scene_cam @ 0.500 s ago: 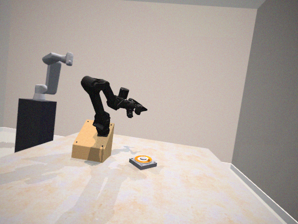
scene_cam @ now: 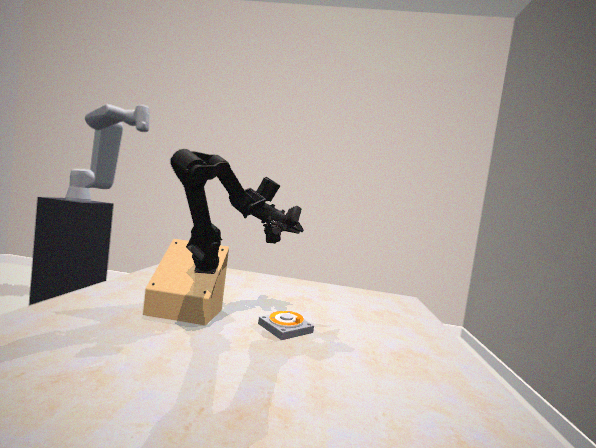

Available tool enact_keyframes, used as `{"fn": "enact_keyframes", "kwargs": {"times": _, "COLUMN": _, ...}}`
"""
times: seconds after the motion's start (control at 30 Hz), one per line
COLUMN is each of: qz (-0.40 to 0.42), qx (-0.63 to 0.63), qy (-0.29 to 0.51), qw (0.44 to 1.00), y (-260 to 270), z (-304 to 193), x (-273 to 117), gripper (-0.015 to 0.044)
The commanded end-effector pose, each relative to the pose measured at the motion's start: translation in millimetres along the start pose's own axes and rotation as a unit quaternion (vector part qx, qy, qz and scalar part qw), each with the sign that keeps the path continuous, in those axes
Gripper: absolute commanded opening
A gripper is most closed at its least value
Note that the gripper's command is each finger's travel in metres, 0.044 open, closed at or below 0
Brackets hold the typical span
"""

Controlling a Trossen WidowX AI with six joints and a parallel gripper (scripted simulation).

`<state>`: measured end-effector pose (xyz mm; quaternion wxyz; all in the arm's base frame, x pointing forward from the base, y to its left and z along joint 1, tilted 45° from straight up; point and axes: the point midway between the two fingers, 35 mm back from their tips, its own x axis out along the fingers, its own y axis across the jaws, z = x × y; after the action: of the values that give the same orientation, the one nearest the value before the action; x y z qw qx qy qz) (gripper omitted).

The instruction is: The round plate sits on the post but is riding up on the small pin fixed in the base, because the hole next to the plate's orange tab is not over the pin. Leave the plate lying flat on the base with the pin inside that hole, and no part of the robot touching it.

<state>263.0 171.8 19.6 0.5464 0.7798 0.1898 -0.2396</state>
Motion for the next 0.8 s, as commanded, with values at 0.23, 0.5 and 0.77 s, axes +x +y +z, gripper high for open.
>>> {"fn": "enact_keyframes", "kwargs": {"times": 0.23, "qz": -0.162, "qx": -0.45, "qy": -0.208, "qw": 0.853, "y": 44.9, "z": 92.9, "x": 48.2, "gripper": 0.0}}
{"fn": "enact_keyframes", "kwargs": {"times": 0.5, "qz": -0.277, "qx": -0.576, "qy": -0.225, "qw": 0.735, "y": 62.5, "z": 132.8, "x": 52.4, "gripper": 0.0}}
{"fn": "enact_keyframes", "kwargs": {"times": 0.77, "qz": -0.393, "qx": -0.659, "qy": -0.197, "qw": 0.611, "y": 78.2, "z": 174.4, "x": 49.8, "gripper": 0.0}}
